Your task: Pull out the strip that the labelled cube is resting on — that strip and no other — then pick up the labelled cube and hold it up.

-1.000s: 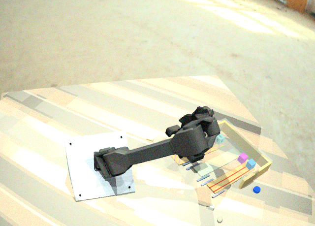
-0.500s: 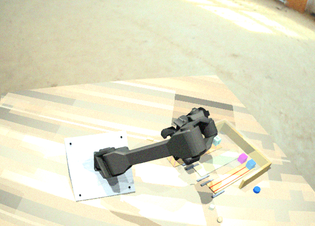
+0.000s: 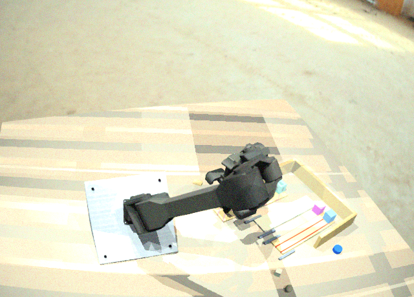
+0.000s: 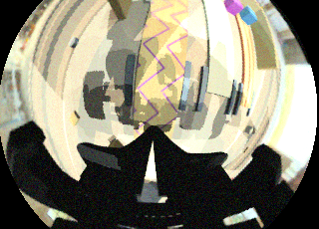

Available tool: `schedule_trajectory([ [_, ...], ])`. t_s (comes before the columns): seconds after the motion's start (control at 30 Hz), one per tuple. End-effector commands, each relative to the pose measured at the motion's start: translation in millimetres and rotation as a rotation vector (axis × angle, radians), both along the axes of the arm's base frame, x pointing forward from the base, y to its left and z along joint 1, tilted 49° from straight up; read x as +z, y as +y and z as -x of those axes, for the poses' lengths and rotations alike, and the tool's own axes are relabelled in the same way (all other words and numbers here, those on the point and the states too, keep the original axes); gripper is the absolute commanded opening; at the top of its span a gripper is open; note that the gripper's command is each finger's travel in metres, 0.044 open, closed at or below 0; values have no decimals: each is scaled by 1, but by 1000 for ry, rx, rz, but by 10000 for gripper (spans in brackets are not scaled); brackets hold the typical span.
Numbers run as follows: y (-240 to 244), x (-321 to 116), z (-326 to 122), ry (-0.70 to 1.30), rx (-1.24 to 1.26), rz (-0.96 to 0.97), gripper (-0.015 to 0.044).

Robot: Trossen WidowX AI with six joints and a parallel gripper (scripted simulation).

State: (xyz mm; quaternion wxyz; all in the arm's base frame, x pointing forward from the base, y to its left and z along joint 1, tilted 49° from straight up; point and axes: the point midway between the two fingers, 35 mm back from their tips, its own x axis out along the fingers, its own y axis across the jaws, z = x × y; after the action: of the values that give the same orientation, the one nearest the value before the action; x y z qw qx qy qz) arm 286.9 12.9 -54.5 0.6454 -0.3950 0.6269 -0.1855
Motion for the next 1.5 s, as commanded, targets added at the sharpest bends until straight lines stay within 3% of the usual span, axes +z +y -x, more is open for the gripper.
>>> schedule_trajectory([
  [0.0, -7, -1, 12, 20, -13, 3, 0],
  [1.47, -25, 7, 74, 23, -13, 4, 0],
])
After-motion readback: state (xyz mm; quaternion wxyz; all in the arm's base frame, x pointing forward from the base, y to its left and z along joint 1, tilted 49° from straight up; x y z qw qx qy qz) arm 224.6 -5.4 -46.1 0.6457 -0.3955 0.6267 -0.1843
